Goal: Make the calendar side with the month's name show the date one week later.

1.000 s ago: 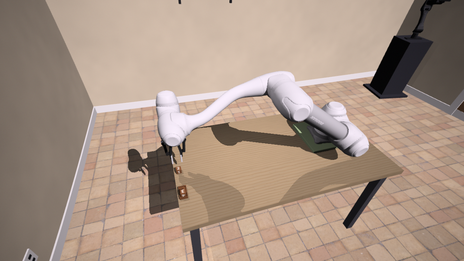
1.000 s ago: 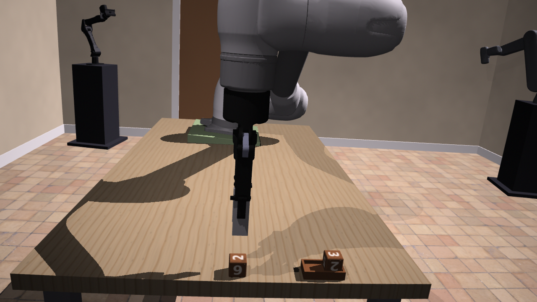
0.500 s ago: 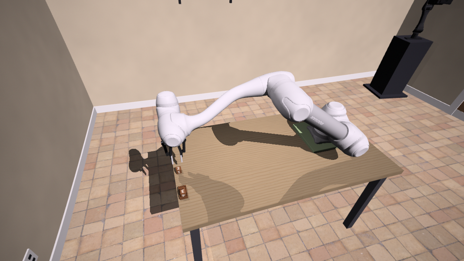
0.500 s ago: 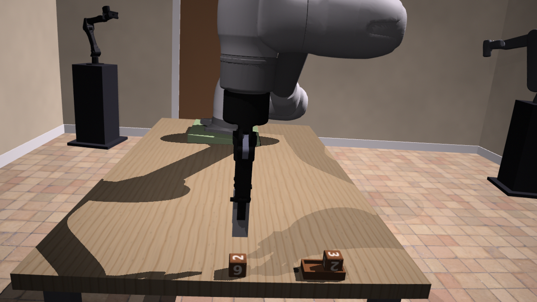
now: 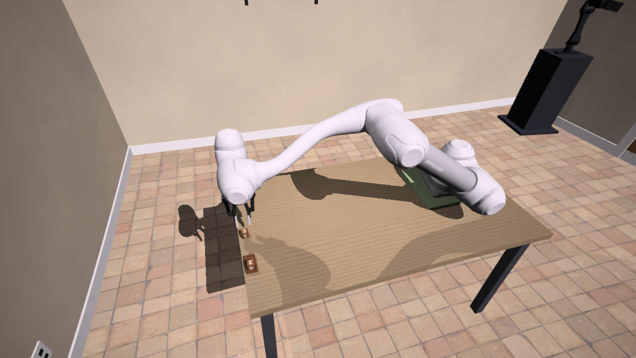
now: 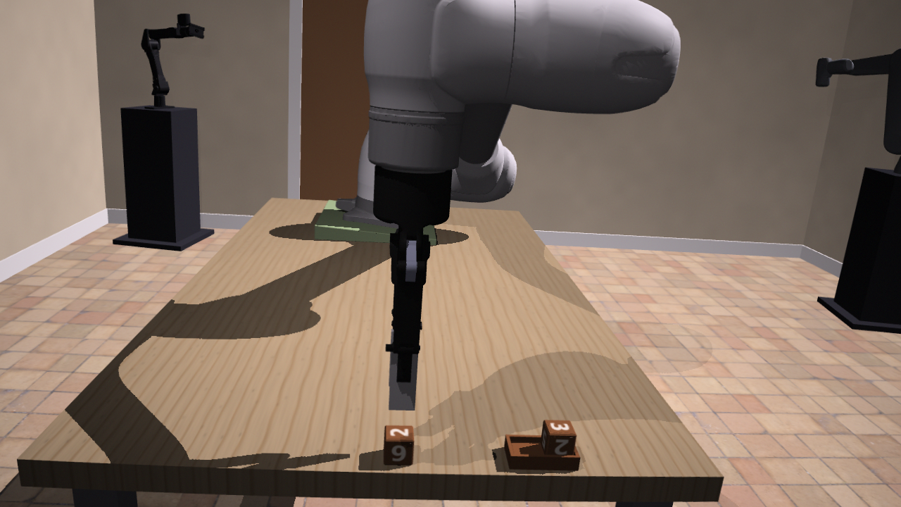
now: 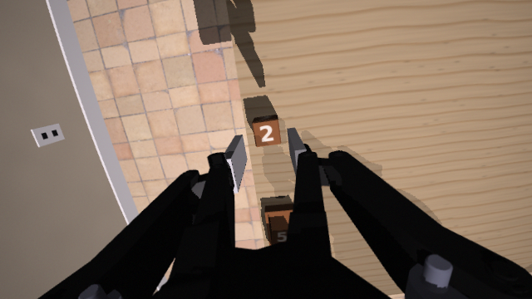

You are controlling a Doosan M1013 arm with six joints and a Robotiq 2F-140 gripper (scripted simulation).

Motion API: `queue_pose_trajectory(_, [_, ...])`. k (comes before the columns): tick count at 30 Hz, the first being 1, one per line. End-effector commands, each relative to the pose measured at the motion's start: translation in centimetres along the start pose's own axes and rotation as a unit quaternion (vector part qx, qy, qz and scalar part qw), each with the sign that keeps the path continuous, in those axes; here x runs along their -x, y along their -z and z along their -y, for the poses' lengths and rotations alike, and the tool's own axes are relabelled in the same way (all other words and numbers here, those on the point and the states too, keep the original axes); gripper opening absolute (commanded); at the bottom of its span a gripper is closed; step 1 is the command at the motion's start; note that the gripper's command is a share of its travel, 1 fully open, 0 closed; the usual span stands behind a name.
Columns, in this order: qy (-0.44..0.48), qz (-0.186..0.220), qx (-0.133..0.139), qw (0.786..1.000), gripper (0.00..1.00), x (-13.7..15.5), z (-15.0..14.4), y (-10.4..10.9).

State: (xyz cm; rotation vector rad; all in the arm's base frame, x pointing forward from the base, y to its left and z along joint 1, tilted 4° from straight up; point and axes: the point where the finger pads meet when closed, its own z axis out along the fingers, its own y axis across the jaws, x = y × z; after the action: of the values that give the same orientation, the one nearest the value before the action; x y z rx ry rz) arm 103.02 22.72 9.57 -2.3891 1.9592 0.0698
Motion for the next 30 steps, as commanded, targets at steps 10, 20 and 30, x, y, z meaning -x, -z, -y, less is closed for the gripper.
queue_pose_trajectory(10, [0.0,0.0,0.0,1.0,0.36,0.0,0.0,-1.8])
queue_pose_trajectory(20, [0.0,0.0,0.0,1.0,0.36,0.0,0.0,-2.8])
queue_pose_trajectory(30, [0.0,0.0,0.0,1.0,0.36,0.0,0.0,-3.4])
